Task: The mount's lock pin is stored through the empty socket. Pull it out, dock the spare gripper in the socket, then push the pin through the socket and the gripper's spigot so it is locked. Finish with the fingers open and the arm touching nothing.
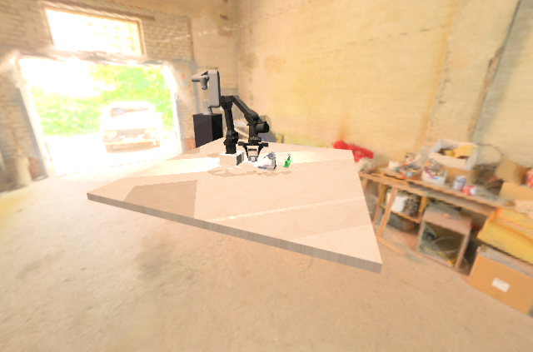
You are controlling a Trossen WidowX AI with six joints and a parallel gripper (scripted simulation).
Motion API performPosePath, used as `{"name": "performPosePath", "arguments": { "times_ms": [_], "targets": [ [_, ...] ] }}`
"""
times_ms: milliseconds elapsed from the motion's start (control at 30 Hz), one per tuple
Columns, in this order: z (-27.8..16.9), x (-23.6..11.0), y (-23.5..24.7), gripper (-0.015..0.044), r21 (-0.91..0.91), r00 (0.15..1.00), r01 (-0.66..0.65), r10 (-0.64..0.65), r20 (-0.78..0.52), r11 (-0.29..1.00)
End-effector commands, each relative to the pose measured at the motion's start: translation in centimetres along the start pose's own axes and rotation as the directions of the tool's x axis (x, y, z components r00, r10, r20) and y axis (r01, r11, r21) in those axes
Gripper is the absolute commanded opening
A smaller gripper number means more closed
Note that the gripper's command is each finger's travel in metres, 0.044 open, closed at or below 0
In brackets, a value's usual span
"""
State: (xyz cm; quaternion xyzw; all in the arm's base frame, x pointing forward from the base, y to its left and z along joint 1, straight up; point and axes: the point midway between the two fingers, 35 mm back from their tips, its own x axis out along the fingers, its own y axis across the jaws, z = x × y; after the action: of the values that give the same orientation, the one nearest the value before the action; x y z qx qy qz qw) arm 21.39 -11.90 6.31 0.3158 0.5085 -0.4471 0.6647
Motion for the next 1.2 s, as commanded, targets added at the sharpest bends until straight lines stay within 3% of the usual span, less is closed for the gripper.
{"name": "performPosePath", "arguments": {
  "times_ms": [0,533,1167],
  "targets": [
    [-0.5,0.0,0.2,0.0000,-0.031,0.997,-0.022,0.019,-0.074,0.999],
    [-4.1,0.1,0.2,0.0000,-0.078,0.915,-0.136,0.095,-0.391,0.988],
    [-7.2,-2.0,1.0,0.0000,0.004,0.692,-0.332,0.247,-0.679,0.943]
  ]
}}
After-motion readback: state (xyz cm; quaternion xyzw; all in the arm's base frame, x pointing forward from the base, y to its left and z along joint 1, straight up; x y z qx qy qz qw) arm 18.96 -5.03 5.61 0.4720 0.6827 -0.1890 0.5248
